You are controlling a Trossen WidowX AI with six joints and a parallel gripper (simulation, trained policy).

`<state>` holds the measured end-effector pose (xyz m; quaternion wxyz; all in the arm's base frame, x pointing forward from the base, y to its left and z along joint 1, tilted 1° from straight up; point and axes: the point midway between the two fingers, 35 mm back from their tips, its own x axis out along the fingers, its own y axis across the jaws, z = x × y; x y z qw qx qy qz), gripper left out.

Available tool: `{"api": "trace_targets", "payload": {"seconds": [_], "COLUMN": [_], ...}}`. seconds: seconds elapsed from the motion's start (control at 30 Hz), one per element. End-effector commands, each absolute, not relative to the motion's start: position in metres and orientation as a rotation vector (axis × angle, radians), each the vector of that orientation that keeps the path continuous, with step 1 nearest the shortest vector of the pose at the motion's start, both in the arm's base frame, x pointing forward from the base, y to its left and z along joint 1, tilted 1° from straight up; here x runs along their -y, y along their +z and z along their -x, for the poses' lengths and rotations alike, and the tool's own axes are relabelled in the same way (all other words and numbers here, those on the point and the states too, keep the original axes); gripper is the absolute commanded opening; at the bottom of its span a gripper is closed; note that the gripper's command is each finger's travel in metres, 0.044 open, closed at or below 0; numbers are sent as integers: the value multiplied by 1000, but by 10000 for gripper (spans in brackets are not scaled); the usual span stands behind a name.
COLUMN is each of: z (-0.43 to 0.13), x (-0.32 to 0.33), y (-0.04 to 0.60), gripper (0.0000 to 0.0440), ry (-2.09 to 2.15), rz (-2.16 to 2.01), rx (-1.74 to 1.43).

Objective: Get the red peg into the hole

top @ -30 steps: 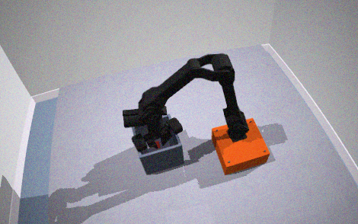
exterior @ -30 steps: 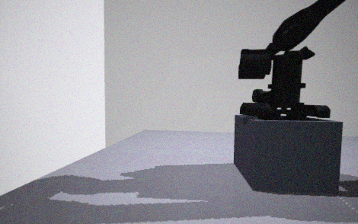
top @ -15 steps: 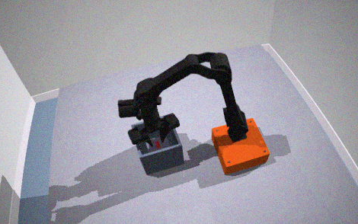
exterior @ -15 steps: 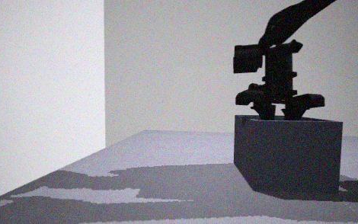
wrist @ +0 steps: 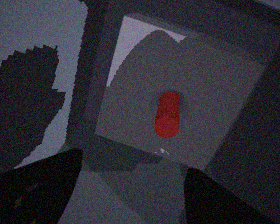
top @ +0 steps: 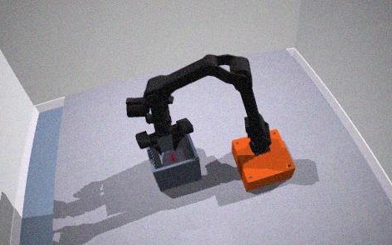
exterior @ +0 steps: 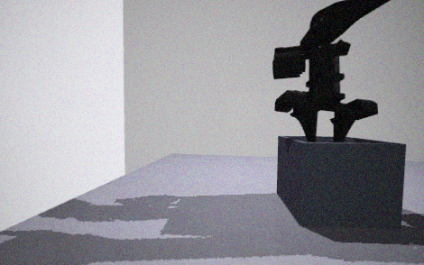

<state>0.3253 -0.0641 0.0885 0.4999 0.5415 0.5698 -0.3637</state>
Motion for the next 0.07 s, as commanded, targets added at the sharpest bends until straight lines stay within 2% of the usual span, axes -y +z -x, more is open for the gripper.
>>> {"api": "trace_targets", "payload": {"seconds": [0.0, 0.03], "z": [-328, -329], "x": [68, 69], "y": [97, 98], "gripper": [213, 197], "ry": [-855, -849], "rz": [-1331, -1334], "rx": [-1371, -1367]}}
